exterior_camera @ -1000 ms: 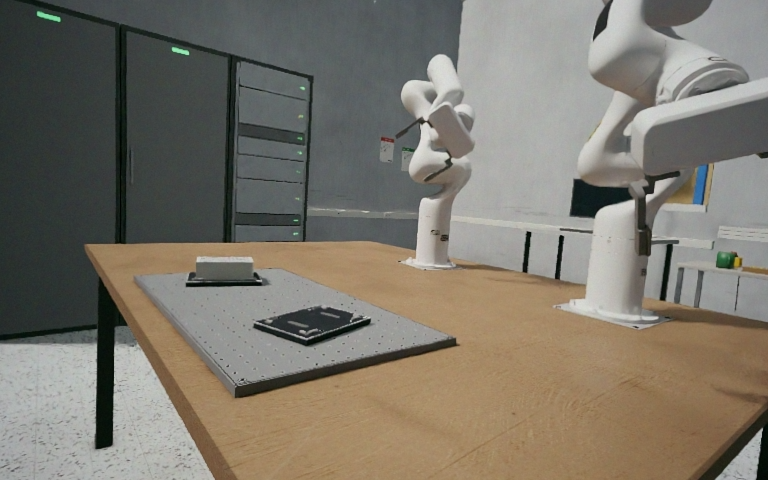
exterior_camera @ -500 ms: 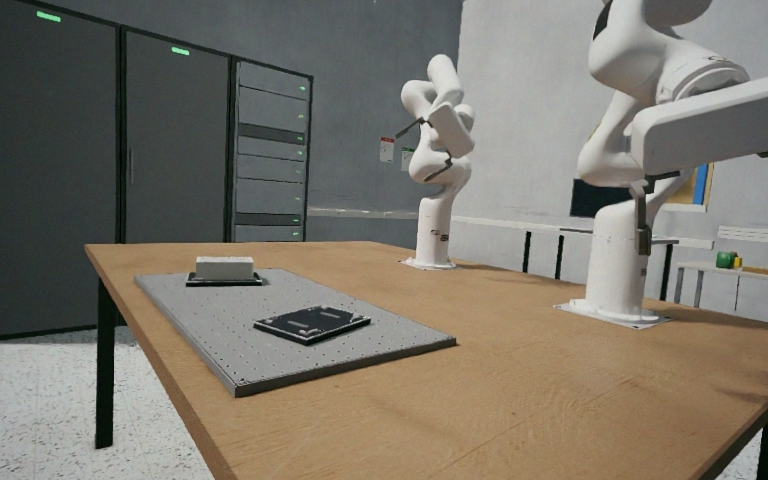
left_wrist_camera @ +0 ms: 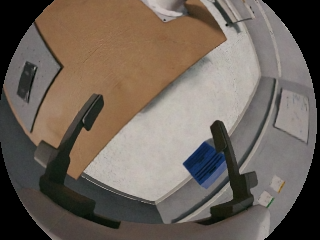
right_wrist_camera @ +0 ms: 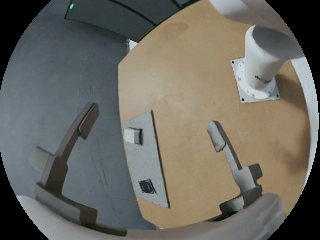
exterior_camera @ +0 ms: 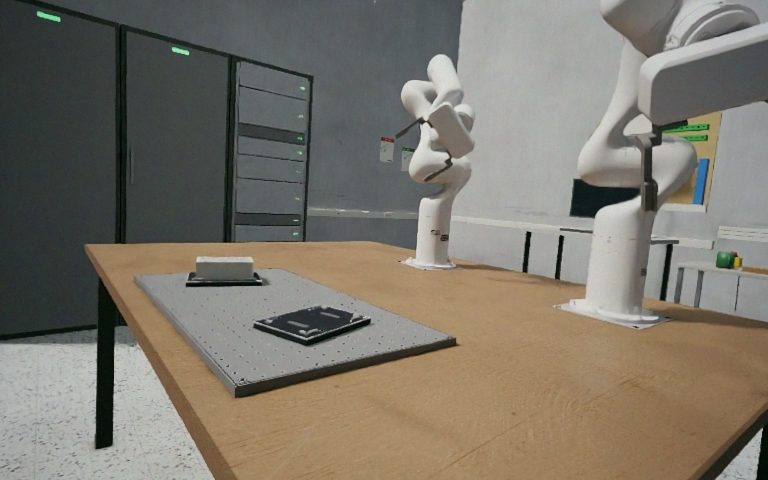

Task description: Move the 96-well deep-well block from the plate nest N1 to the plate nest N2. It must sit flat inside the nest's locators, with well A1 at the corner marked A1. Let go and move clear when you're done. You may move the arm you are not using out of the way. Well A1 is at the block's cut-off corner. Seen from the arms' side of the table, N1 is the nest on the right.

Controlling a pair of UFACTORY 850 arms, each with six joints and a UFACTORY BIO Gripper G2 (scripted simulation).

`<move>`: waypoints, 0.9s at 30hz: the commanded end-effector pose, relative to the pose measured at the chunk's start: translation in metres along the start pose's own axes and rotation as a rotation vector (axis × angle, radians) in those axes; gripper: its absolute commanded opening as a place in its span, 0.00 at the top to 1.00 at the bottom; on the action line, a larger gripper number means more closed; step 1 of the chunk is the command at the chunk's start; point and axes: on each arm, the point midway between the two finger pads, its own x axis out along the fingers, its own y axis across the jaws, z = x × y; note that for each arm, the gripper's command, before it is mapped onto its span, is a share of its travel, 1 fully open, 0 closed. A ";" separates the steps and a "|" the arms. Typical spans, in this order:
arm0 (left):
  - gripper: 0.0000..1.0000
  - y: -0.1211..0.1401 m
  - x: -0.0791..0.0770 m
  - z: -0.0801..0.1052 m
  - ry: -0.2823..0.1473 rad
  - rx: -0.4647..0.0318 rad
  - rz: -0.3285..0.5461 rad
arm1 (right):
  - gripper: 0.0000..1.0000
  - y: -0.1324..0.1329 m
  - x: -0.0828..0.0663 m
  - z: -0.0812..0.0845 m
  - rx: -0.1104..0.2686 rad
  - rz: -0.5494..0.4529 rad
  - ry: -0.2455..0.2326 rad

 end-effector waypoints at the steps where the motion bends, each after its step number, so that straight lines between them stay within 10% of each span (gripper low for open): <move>1: 0.00 -0.003 -0.008 0.005 -0.004 -0.006 -0.002 | 0.00 0.001 -0.001 0.000 0.001 0.000 0.001; 27: 0.00 -0.003 -0.004 0.009 0.010 -0.067 0.063 | 0.00 0.001 -0.001 0.000 0.001 0.000 0.001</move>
